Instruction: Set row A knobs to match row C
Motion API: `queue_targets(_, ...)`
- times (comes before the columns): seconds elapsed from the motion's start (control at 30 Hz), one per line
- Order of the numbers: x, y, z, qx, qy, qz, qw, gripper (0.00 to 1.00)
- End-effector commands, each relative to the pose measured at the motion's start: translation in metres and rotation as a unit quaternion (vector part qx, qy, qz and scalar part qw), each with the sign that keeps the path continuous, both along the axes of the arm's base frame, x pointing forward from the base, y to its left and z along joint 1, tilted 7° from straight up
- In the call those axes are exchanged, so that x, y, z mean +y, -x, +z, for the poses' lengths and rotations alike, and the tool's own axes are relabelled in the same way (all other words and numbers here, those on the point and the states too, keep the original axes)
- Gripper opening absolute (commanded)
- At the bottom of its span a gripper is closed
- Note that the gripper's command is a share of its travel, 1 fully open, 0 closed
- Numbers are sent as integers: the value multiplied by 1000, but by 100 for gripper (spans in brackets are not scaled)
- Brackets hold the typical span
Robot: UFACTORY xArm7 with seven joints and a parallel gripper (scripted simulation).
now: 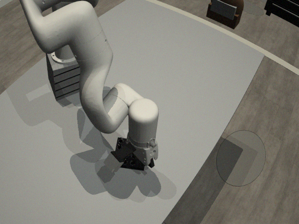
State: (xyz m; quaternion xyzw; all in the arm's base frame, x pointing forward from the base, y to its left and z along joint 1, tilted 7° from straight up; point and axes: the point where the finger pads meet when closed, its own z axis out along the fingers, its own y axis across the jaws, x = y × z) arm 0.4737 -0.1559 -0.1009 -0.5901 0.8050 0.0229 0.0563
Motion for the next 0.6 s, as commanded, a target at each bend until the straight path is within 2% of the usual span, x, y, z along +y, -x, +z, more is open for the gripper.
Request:
queue_targets(0.0,-1,-2,1,-7,2,55,998,8)
queue_targets(0.33,-1,-2,1,-20,10,180,983,8)
queue_targets(0.4,-1,-2,1,-20,10,180,983,8)
queue_targets(0.57,-1,-2,1,-26,14,233,972,8)
